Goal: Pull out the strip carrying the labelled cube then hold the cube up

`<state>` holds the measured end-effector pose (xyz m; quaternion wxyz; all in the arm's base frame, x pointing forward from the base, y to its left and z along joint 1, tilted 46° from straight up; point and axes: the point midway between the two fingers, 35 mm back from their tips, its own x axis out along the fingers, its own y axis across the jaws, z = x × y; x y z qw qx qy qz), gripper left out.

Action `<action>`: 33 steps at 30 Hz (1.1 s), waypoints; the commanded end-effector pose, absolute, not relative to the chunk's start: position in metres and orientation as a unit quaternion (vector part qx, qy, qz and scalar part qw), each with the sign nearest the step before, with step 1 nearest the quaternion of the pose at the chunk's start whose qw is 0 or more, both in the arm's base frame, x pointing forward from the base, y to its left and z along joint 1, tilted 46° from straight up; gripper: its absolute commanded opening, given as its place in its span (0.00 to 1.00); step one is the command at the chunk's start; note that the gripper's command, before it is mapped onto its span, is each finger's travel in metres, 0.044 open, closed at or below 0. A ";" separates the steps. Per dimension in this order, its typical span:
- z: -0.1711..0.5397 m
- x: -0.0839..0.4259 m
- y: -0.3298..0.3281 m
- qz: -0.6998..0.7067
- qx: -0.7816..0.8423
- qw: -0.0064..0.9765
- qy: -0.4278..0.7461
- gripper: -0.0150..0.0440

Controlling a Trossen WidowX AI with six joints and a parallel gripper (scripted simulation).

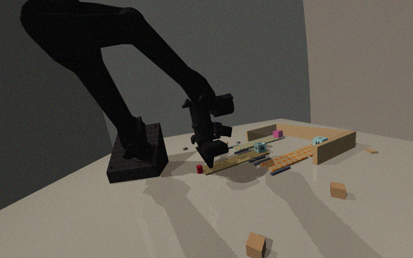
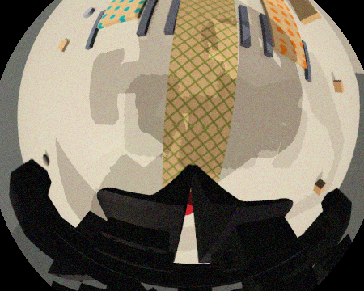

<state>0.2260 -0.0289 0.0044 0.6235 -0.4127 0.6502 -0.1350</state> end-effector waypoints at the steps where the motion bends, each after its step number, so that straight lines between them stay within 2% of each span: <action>1: 0.002 0.218 -0.033 -0.136 -0.414 0.614 0.658 0.25; 27: 0.002 0.218 -0.033 -0.136 -0.414 0.614 0.658 0.25; 33: 0.033 0.223 0.001 -0.136 -0.414 0.614 0.658 0.25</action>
